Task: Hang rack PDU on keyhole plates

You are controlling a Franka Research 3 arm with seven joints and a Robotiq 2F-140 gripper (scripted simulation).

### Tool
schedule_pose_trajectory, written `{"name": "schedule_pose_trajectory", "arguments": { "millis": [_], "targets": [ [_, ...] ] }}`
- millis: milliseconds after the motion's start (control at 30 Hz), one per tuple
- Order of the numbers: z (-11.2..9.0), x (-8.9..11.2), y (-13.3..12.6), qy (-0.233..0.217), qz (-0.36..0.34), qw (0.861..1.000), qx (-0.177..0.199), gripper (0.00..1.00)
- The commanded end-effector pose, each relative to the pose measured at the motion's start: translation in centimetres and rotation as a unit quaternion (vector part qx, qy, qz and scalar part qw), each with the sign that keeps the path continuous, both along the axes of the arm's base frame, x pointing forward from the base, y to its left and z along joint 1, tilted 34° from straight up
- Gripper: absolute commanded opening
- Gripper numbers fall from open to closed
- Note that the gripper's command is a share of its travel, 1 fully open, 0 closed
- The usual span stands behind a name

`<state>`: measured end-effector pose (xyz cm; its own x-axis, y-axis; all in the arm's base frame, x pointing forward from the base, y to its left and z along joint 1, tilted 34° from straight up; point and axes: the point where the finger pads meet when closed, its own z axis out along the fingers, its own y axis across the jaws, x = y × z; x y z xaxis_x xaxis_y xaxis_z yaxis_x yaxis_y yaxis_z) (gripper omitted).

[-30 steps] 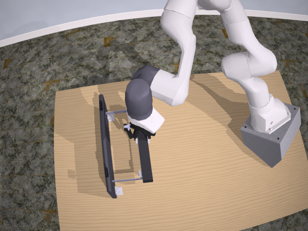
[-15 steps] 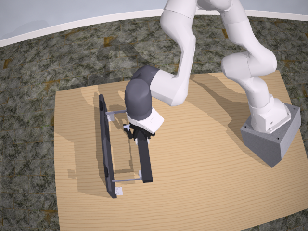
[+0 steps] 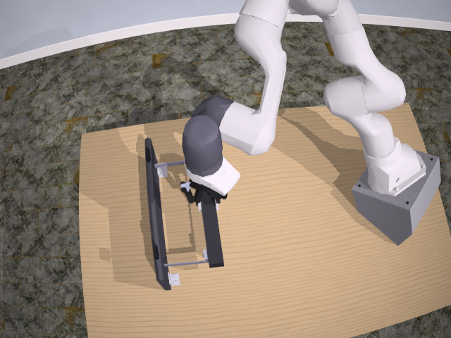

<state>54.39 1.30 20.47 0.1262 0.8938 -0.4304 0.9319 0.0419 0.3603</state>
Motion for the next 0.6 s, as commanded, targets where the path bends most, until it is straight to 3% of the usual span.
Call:
{"name": "schedule_pose_trajectory", "arguments": {
  "millis": [0,567],
  "targets": [
    [0.12,0.24,0.43,-0.001,0.006,1.000,0.002,0.00],
    [-0.48,0.50,0.11,-0.001,0.007,1.000,0.002,0.00]
  ]
}}
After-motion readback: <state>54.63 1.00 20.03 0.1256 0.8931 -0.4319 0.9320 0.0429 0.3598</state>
